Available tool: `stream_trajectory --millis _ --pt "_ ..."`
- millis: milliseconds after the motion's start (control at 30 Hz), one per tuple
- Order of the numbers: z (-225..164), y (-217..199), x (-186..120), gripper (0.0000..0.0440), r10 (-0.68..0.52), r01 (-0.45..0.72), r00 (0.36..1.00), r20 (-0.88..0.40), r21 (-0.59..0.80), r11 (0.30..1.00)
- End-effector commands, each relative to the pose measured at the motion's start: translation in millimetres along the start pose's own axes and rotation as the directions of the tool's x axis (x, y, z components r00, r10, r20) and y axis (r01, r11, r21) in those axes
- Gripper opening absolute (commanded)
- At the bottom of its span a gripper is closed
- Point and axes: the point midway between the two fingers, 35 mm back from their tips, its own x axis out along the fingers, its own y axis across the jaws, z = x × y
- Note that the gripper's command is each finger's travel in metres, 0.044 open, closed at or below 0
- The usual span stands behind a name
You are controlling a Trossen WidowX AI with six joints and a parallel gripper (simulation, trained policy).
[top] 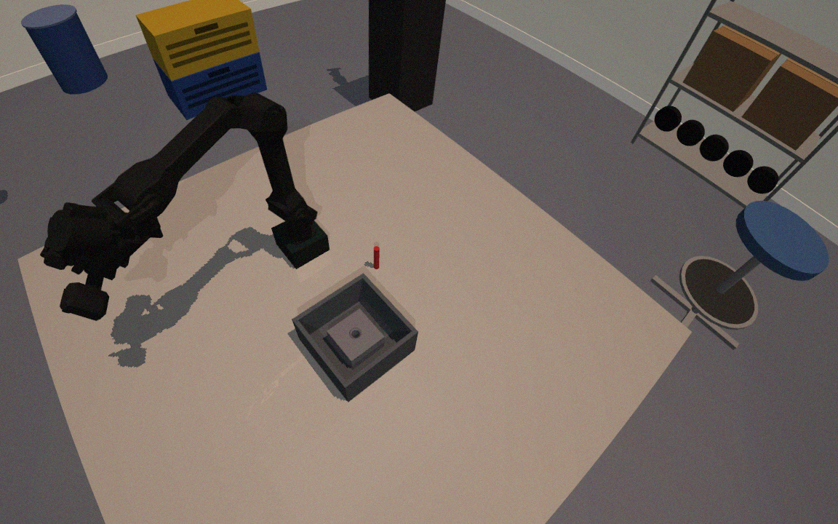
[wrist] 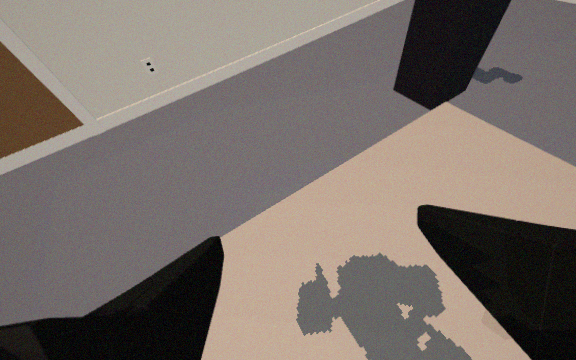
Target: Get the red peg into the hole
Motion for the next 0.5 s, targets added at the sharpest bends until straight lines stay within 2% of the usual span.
stream_trajectory --millis 0,233,467 --pt "-22.9 19.1 -13.3 0.044 0.024 -0.026 0.999 -0.043 -0.05 0.998" --pt "-79.2 65.2 -58.9 0.044 0.104 -0.13 0.984 -0.146 -0.188 0.974" --pt "-132.2 96.1 -112.9 0.044 0.176 -0.247 0.955 -0.24 -0.31 0.918"
